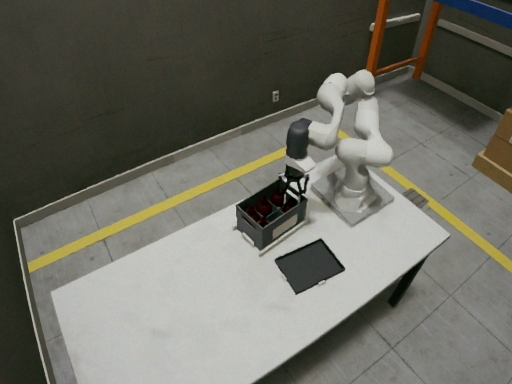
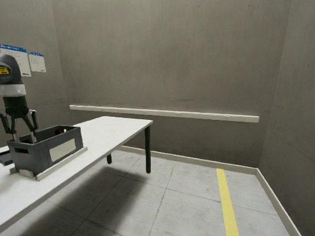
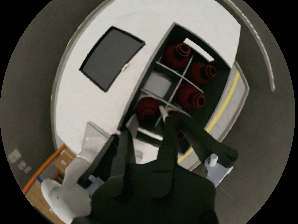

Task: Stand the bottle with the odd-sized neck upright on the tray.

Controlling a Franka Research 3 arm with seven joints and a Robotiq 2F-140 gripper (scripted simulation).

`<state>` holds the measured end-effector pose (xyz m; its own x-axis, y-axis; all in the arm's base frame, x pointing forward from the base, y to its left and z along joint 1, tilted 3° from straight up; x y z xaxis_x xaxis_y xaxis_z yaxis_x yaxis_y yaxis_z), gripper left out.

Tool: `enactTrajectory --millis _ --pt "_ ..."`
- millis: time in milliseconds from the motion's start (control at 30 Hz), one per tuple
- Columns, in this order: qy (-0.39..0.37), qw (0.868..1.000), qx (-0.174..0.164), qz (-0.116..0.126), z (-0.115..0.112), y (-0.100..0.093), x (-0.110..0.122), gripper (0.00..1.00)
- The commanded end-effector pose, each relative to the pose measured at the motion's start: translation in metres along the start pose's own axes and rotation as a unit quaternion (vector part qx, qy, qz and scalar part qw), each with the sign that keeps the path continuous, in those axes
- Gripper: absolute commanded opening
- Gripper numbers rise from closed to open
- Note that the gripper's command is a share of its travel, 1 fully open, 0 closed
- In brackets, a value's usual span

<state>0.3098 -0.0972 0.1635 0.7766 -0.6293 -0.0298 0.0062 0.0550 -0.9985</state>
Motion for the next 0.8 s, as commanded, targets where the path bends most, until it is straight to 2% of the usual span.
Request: enactTrajectory --millis 0,367,767 --pt "0.002 1.000 -0.001 -0.001 0.000 0.001 0.000 0.44" --pt "0.002 1.000 -0.001 -0.001 0.000 -0.008 0.000 0.44" --pt "0.002 1.000 -0.001 -0.001 0.000 -0.045 0.000 0.44"
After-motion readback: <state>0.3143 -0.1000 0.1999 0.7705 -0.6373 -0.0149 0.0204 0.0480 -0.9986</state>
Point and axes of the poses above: the point where the finger pads meet when closed, its own y axis out along the fingers, its own x axis across the jaws, z = x × y, the point moved 3 cm from there along -y, back along the fingers
